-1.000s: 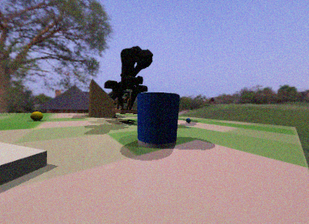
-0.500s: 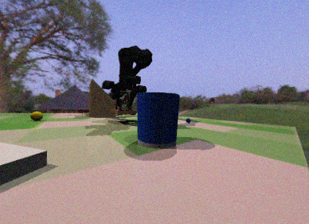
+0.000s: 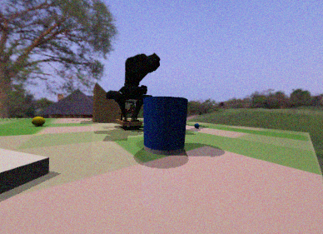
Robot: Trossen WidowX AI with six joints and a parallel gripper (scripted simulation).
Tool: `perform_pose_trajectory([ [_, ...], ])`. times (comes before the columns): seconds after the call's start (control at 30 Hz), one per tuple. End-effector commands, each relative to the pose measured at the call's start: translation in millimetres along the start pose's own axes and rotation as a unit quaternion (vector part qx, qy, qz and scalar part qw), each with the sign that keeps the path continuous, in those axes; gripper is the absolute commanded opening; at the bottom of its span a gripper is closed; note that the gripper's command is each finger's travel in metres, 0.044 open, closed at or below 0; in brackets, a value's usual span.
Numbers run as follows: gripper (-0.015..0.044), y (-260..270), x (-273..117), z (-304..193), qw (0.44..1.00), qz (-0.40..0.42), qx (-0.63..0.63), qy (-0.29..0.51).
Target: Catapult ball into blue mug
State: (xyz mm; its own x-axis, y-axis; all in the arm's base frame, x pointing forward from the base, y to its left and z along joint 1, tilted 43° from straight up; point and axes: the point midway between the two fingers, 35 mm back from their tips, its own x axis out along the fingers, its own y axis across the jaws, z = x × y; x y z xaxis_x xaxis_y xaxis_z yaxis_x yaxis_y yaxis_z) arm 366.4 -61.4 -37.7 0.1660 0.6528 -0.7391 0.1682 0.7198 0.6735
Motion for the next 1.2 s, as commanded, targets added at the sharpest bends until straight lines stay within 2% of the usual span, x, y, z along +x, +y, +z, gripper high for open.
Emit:
perform_pose_trajectory([
  [0.0,0.0,-2,7,-2,1.0,0.002,0.006,0.0],
  [0.27,0.0,-2,20,-2,1.0,0.002,0.006,0.0],
  [0.47,0.0,0,15,0,1.0,0.001,0.0,0.0],
  [0.97,0.0394,0,12,0,1.0,0.0,0.0,0.0],
  [1.03,0.044,-1,-8,2,1.0,-0.001,0.0,0.0],
  [1.17,0.044,-2,-74,1,1.0,-0.001,0.002,0.0],
])
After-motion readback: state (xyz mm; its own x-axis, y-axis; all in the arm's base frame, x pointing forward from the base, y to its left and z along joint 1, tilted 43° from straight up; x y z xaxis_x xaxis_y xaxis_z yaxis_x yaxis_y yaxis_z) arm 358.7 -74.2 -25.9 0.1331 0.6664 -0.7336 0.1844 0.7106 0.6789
